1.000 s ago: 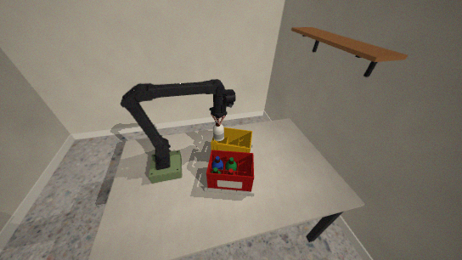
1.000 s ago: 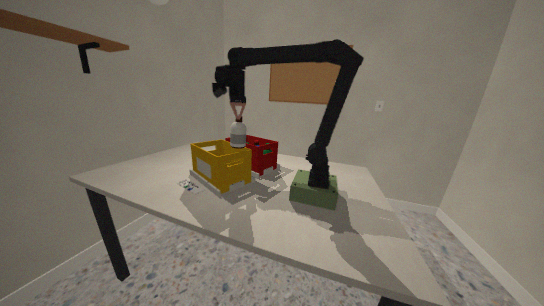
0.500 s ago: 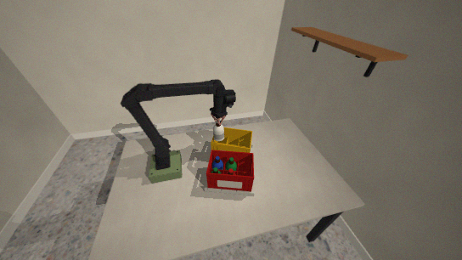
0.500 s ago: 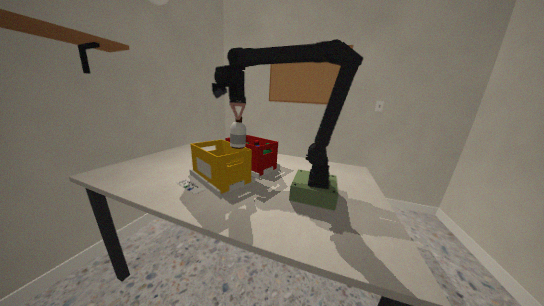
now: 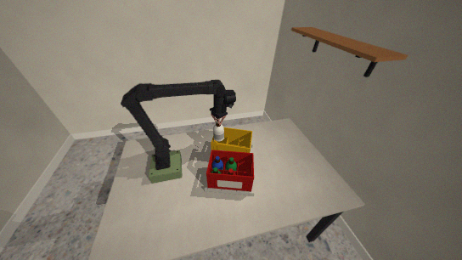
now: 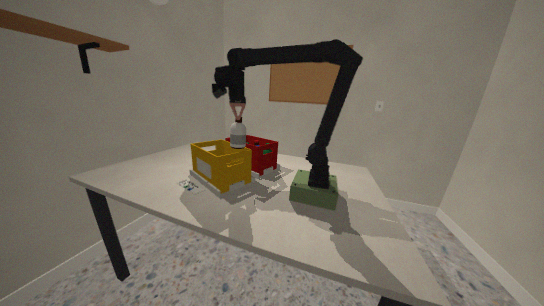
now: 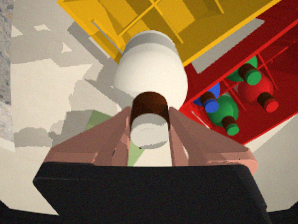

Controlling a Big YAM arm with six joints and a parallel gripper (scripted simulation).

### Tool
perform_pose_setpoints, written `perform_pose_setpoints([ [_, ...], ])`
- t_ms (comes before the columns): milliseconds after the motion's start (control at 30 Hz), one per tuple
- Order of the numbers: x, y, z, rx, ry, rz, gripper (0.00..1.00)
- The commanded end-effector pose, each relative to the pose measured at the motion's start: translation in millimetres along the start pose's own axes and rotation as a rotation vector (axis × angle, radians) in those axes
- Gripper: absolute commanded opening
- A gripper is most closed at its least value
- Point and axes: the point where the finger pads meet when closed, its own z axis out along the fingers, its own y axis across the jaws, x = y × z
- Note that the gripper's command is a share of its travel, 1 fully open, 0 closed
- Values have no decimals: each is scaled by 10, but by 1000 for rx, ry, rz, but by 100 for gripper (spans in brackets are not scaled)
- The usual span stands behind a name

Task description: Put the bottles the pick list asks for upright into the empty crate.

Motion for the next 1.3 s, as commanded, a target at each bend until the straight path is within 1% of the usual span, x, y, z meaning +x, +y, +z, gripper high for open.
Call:
perform_pose_setpoints([
  [0, -163, -94, -371, 40, -95, -3, 0],
  [233, -177, -93, -326, 43, -102, -3, 0],
  [267, -87, -55, -194, 29, -69, -3, 0],
  [300, -35, -34, -90, 22, -53, -3, 0],
  [467, -30, -28, -46, 22, -54, -3, 0],
  [500, -59, -38, -86, 27, -66, -3, 0],
  [567, -26, -21, -9, 22, -52, -3, 0],
  [700, -25, -17, 29, 22, -53, -3, 0],
  [733, -47, -23, 3, 25, -61, -3, 0],
  [800, -47, -23, 3, 25, -61, -3, 0],
  [833, -83, -36, -48, 31, -76, -3, 0],
  [867, -24, -11, 62, 22, -52, -3, 0],
  [1000, -14, -3, 103, 20, -50, -3, 0],
  [1067, -56, -16, 65, 27, -66, -3, 0],
  [1133, -25, 2, 140, 22, -53, -3, 0],
  [1267, -41, 1, 158, 24, -58, -3, 0],
])
